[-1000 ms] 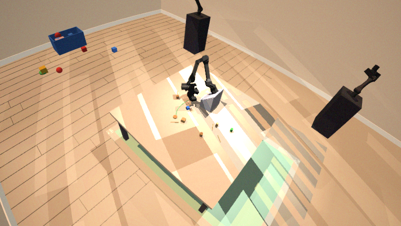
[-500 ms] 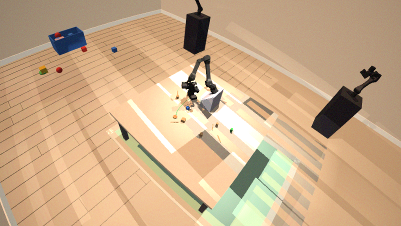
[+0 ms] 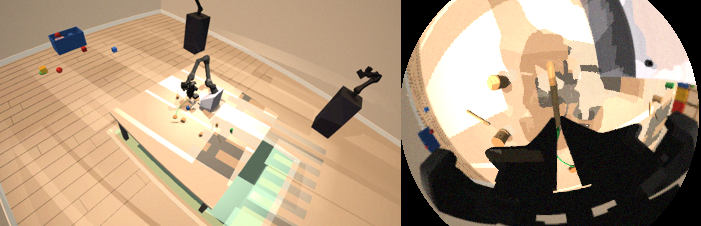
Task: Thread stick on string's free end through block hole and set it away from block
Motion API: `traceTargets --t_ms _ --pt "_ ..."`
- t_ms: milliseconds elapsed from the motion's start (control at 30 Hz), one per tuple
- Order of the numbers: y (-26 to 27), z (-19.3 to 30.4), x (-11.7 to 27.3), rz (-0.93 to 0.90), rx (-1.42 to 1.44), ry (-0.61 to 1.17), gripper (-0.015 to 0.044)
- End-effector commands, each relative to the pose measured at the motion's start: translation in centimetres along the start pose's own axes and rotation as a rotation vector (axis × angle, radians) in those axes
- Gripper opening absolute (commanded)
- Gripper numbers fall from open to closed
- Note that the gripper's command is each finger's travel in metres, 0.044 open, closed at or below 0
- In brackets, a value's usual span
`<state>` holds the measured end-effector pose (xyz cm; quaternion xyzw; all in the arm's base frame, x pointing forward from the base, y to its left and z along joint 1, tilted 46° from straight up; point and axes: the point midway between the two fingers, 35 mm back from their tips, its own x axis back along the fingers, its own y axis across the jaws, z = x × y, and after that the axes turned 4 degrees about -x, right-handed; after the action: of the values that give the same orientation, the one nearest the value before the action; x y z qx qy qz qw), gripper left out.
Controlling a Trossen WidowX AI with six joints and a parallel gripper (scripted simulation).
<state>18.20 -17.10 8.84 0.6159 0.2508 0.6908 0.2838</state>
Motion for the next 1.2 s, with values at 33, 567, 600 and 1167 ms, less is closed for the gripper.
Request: traceTargets --t_ms 33,567,600,1167 --pt "-0.1 0.3 0.1 0.013 0.187 -0.010 0.0000" --pt "-0.3 1.1 0.8 0.049 0.808 -0.018 0.0000" --pt "-0.3 1.2 0.8 0.051 0.847 -0.018 0.0000" --pt "-0.4 2.0 1.6 0.097 1.508 -0.005 0.0000"
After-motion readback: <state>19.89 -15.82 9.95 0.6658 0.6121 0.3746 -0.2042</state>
